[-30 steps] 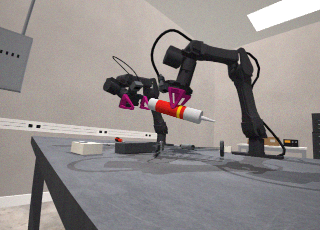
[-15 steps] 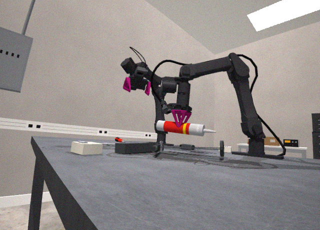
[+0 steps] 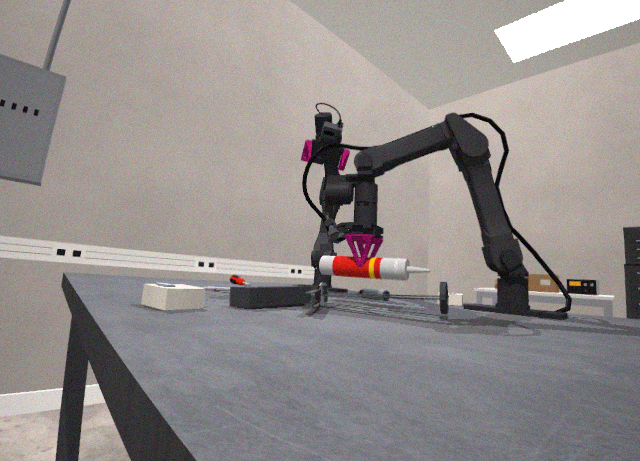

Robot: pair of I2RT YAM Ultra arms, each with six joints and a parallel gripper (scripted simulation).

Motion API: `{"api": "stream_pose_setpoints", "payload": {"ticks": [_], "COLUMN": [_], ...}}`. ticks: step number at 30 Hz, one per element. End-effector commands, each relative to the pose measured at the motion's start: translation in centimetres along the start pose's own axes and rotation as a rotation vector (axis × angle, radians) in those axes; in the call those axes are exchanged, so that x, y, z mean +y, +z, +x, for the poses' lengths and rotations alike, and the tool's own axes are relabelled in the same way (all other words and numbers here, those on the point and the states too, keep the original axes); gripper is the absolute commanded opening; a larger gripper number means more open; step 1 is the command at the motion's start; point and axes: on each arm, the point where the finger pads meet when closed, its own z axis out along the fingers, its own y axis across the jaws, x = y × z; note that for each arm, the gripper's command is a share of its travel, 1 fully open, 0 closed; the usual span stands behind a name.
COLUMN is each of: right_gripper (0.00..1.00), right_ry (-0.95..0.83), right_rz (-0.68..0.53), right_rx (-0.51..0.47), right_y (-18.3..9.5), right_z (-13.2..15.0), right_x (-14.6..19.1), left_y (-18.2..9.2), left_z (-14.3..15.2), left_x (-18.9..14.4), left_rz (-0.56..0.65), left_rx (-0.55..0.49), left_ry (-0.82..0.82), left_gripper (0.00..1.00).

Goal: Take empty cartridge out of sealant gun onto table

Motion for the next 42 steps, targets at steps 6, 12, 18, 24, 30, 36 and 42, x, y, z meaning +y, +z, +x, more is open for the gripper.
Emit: {"api": "stream_pose_setpoints", "payload": {"ticks": [6, 12, 18, 24, 30, 36, 42], "right_gripper": [1.0, 1.0, 1.0, 1.0, 1.0, 1.0, 1.0], "right_ry": [0.052, 0.028, 0.015, 0.009, 0.01, 0.012, 0.01], "right_rz": [-0.034, -0.086, -0.13, -0.135, -0.131, -0.124, -0.122], "right_rx": [0.057, 0.013, -0.024, -0.012, -0.006, -0.021, -0.028], "right_y": [-3.7, -6.1, -7.8, -7.9, -7.7, -7.6, -7.4], "right_z": [4.8, 6.4, 8.1, 9.9, 10.6, 10.9, 11.3], "right_x": [5.8, 7.4, 8.0, 8.0, 7.9, 7.7, 7.7], "left_y": [0.6, 1.0, 2.4, 5.2, 6.5, 6.7, 5.7], "left_z": [0.0, -0.3, -1.1, -1.0, -0.3, 0.4, 0.1], "left_x": [-0.3, -0.4, -0.2, -0.3, -0.5, -0.7, -0.3], "left_rz": [0.001, -0.001, -0.006, -0.005, 0.001, 0.006, 0.001], "left_rx": [0.018, 0.007, -0.024, -0.024, -0.001, 0.022, 0.0], "left_ry": [-0.004, -0.011, -0.011, -0.001, 0.0, 0.0, -0.003], "left_gripper": [0.39, 0.39, 0.39, 0.39, 0.39, 0.39, 0.39]}}
